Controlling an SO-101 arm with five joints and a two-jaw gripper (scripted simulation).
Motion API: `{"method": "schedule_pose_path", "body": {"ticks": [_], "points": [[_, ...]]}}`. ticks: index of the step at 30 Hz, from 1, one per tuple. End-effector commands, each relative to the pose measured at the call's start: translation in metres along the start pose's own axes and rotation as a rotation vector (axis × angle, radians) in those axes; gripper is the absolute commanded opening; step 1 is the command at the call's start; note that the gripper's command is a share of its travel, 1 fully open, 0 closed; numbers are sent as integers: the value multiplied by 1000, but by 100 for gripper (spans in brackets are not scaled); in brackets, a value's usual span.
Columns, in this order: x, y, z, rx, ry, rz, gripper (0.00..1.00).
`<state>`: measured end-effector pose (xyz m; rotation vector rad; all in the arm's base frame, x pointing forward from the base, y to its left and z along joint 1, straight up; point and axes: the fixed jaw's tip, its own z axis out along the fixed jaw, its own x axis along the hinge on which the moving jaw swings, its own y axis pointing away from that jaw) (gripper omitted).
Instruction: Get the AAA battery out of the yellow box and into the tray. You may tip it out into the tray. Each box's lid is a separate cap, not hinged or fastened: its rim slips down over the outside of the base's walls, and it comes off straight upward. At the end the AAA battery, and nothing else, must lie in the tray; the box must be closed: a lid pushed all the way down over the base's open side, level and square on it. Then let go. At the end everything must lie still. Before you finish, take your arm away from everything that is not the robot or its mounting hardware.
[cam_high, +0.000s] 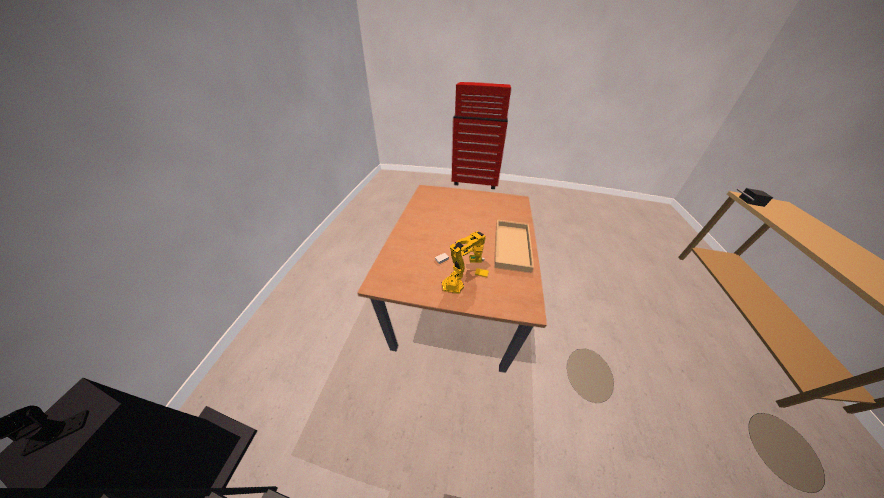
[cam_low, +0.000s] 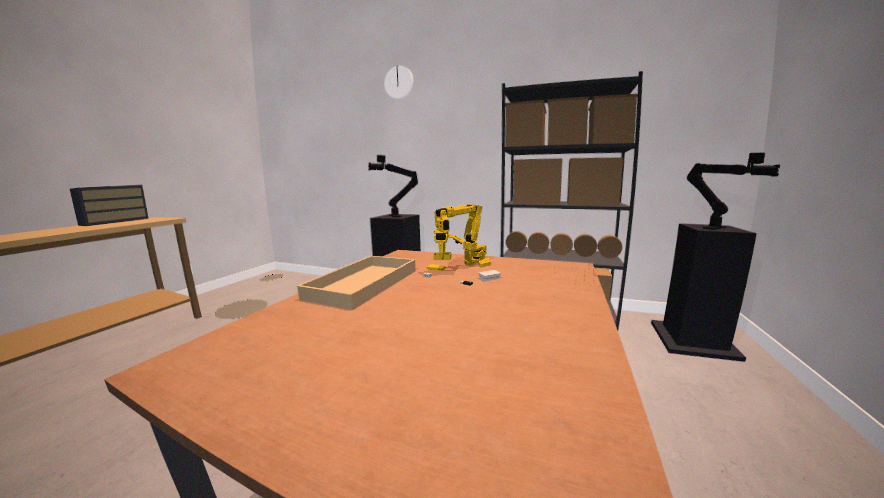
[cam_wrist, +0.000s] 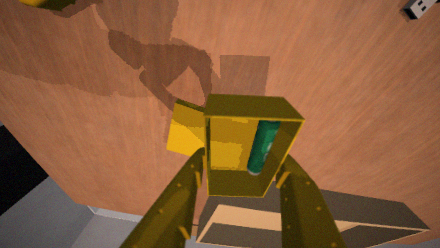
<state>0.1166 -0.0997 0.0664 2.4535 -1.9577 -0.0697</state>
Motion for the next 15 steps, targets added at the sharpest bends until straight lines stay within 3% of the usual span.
{"method": "schedule_pose_path", "body": {"ticks": [1, 15], "points": [[16, -4, -7, 27, 35, -113, 22], [45, -2, -6, 22, 39, -415, 22]]}}
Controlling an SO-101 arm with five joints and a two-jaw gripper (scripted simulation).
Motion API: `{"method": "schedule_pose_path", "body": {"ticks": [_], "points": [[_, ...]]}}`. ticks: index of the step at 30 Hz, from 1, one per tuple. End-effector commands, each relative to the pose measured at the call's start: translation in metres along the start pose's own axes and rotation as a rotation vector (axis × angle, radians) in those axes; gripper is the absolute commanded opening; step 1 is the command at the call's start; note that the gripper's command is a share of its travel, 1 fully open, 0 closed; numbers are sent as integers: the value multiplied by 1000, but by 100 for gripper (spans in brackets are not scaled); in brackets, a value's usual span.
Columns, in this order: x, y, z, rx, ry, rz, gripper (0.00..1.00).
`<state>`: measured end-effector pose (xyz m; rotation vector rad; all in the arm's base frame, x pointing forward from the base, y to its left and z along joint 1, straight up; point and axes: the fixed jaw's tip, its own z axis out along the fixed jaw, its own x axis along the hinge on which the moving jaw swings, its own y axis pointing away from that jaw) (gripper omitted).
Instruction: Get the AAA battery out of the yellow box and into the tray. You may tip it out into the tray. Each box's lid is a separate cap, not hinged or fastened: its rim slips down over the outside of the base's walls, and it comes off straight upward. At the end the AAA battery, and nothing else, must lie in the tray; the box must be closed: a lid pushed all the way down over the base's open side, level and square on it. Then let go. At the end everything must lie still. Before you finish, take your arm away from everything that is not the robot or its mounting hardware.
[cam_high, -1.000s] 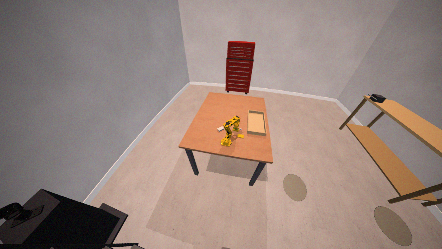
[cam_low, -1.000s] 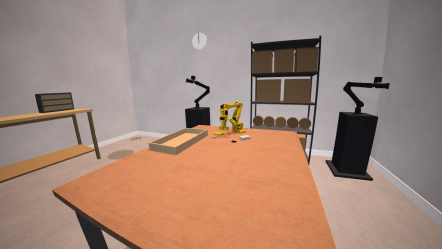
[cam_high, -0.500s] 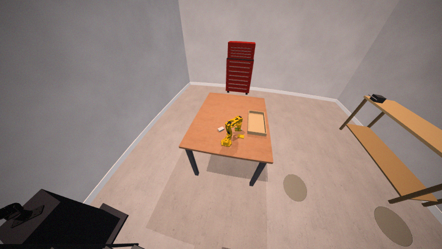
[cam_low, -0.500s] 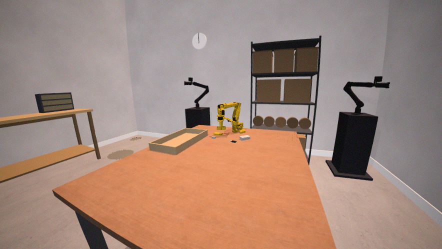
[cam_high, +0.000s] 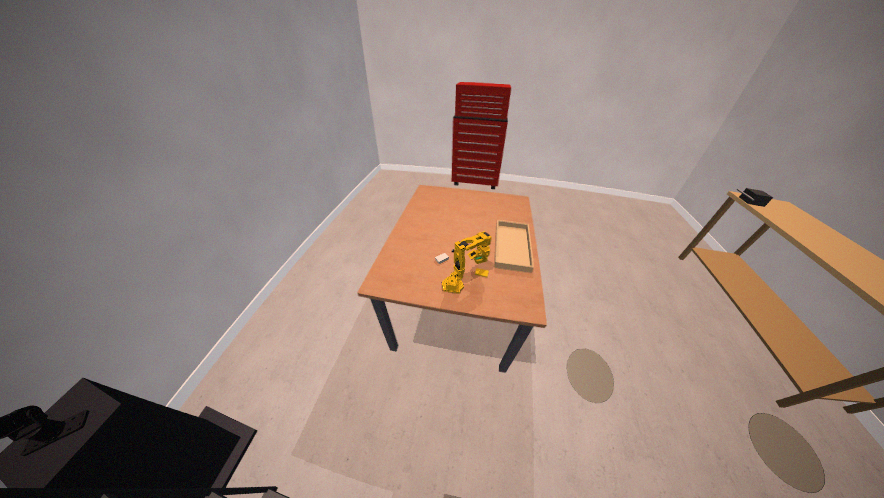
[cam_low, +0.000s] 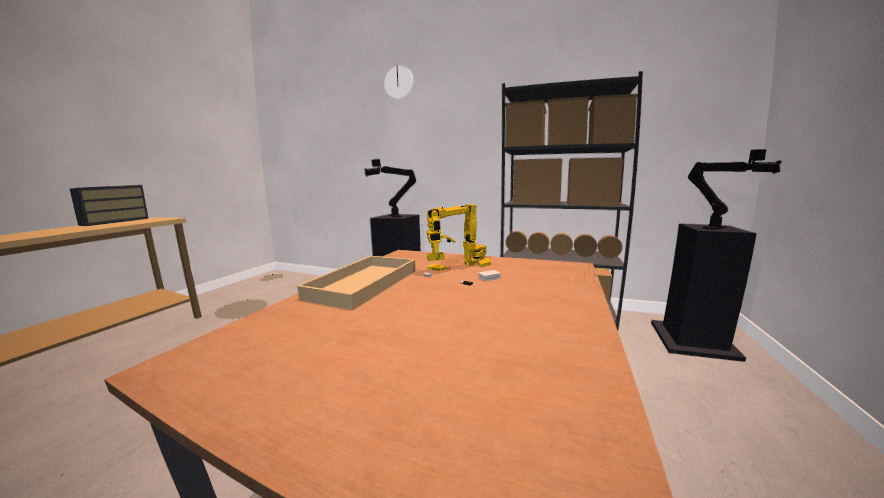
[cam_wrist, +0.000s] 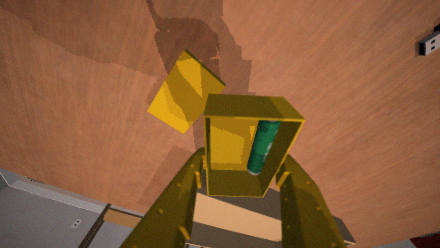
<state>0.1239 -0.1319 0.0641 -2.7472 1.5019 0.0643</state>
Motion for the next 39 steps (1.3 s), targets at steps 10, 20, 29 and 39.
{"method": "schedule_pose_path", "body": {"ticks": [10, 20, 29, 39], "points": [[22, 8, -6, 7, 41, -183, 22], [24, 9, -6, 7, 41, -215, 22], [24, 9, -6, 7, 42, -215, 22], [24, 9, -6, 7, 42, -215, 22]]}}
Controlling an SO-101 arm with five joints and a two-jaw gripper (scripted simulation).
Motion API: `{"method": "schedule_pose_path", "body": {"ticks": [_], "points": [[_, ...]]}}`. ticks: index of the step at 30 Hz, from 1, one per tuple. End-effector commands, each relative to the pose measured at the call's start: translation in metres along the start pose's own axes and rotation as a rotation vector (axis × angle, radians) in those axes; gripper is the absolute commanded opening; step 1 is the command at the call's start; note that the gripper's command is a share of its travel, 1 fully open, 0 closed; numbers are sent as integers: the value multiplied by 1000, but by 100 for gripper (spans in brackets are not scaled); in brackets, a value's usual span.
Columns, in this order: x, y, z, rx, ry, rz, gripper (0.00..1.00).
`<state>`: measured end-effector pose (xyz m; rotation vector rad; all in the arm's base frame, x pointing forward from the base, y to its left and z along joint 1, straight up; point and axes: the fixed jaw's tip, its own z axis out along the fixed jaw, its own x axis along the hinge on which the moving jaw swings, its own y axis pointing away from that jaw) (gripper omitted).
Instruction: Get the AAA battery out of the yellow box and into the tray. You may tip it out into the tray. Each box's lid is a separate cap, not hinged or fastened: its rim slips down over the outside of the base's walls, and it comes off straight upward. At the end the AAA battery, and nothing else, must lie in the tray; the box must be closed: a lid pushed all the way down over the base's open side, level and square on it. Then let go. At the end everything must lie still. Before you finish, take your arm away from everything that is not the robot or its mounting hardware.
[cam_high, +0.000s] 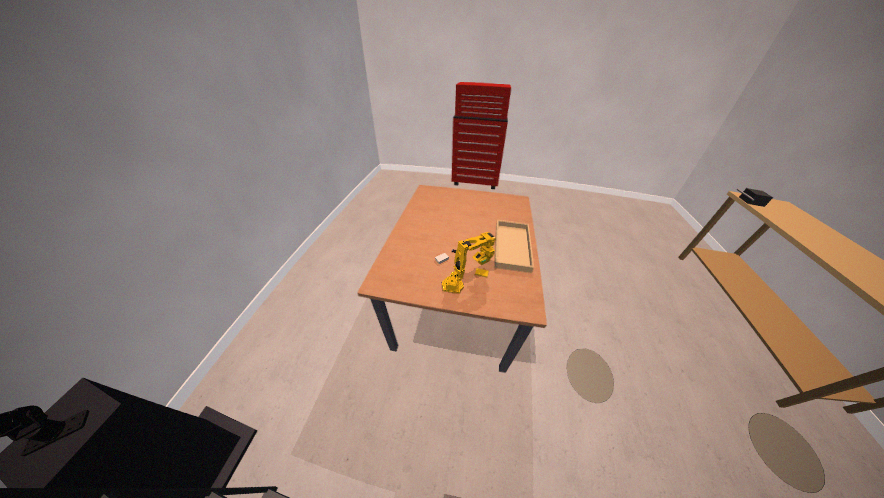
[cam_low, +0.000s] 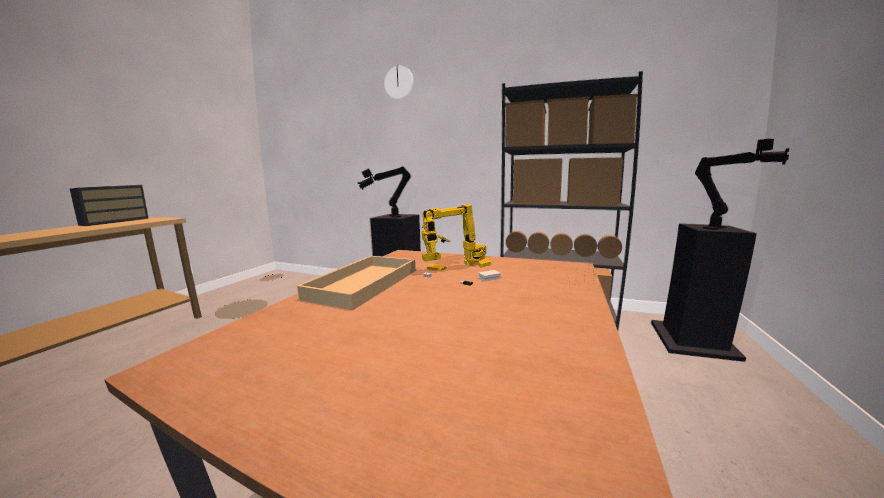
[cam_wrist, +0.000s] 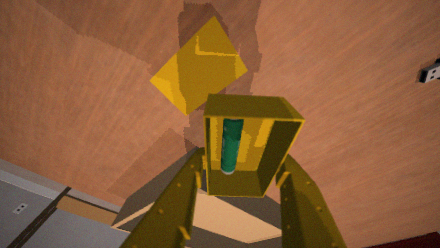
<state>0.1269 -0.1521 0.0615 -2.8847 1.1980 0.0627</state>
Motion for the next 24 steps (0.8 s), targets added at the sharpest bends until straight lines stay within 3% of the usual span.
{"method": "schedule_pose_path", "body": {"ticks": [1, 24], "points": [[5, 2, -8, -1, 43, -2, 22], [8, 6, -12, -1, 43, -2, 22]]}}
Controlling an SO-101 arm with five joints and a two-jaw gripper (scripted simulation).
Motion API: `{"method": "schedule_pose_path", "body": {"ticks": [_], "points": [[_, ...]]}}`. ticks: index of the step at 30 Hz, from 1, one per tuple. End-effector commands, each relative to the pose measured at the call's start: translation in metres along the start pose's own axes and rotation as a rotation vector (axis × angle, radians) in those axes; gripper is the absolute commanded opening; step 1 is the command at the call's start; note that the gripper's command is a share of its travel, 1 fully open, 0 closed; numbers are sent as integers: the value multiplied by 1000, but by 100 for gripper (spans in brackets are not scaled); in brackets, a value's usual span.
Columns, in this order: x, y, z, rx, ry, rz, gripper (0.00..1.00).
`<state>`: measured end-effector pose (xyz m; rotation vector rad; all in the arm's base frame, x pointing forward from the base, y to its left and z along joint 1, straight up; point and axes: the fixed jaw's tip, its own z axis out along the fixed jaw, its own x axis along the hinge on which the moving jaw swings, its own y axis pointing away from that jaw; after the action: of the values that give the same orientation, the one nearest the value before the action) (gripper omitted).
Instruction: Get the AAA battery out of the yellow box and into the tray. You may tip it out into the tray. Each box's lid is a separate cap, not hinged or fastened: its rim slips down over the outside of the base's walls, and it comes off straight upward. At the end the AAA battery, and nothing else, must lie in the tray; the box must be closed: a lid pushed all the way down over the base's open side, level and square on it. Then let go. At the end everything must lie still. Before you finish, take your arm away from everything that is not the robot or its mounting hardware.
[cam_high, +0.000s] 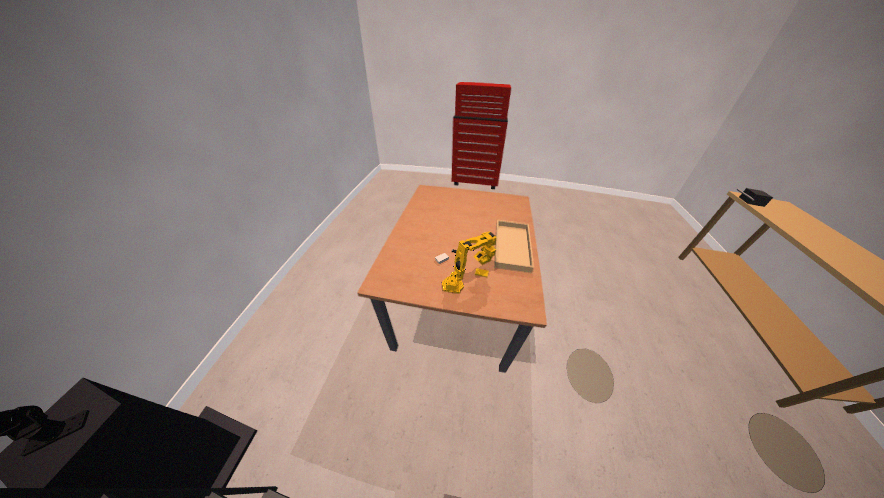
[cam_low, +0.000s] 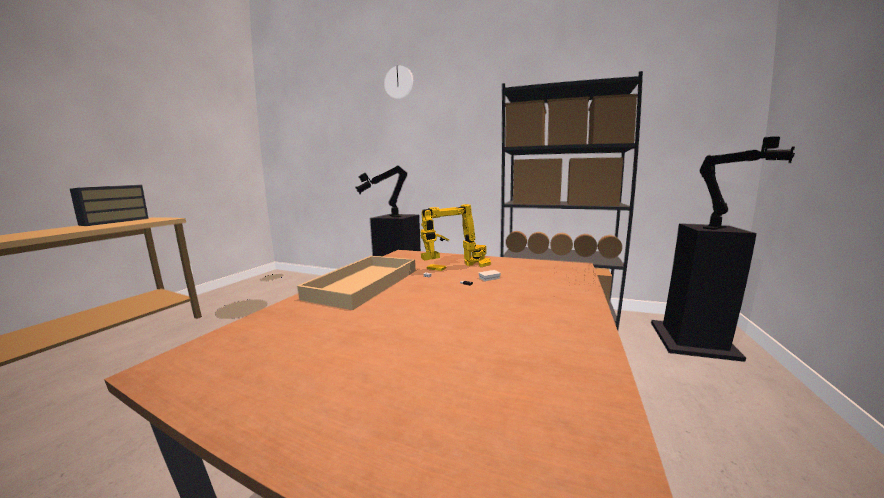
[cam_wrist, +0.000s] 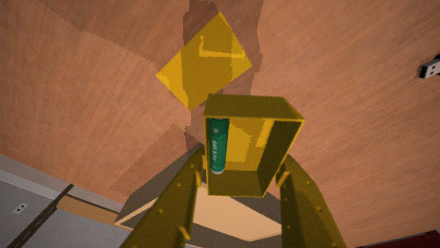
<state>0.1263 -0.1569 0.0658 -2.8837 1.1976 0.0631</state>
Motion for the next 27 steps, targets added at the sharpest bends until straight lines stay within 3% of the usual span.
{"method": "schedule_pose_path", "body": {"ticks": [1, 27], "points": [[5, 2, -8, -2, 44, -2, 22], [7, 2, -8, -3, 56, -2, 22]]}}
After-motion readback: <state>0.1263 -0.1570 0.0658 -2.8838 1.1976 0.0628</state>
